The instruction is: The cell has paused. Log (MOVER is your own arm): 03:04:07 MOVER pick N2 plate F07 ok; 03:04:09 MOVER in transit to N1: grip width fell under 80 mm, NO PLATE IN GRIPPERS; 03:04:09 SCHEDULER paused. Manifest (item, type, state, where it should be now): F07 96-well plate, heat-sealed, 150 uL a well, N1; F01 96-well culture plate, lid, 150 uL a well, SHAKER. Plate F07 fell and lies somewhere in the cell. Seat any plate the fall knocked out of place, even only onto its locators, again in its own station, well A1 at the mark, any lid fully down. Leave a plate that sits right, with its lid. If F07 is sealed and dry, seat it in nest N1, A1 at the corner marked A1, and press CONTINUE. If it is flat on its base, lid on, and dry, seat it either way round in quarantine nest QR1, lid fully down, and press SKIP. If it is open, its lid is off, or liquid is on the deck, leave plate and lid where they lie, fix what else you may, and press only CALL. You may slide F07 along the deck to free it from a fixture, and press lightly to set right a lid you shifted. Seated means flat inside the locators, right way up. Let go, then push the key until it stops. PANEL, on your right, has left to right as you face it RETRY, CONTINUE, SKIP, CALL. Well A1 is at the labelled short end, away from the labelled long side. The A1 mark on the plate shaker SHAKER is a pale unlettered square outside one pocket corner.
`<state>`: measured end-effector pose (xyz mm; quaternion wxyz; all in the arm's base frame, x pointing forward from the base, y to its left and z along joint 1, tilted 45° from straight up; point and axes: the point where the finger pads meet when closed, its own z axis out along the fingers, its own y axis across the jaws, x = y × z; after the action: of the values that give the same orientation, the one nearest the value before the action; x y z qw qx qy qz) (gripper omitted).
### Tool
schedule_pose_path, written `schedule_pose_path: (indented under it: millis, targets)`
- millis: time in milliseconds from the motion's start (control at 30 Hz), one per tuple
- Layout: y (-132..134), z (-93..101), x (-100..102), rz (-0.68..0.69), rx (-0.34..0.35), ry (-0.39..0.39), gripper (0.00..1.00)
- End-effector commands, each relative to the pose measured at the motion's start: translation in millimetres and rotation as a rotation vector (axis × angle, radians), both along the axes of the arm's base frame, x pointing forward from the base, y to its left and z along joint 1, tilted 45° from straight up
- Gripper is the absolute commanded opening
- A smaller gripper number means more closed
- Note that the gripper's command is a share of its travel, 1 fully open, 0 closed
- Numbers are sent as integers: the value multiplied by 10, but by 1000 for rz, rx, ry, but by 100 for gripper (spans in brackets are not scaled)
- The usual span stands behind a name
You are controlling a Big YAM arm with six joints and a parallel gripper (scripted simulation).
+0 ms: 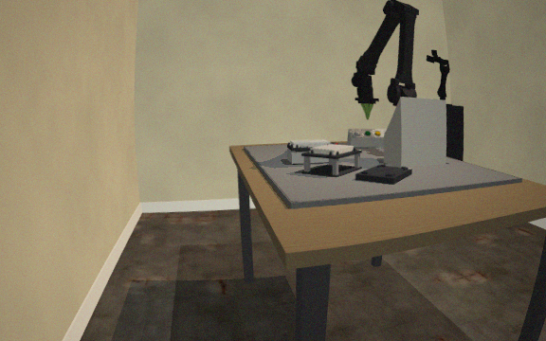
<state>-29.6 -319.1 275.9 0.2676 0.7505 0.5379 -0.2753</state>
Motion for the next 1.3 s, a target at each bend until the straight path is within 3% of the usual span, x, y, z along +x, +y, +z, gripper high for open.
schedule_pose_path:
  millis: [0,567,600,633,1267]
  targets:
    - [-26,186,1,4,-38,6,0]
    - [-24,185,2,4,-38,6,0]
    - [-41,20,10,14,-12,13,0]
    - [-55,-1,0,12,-8,12,0]
    - [-209,-166,-58,4,-7,11,0]
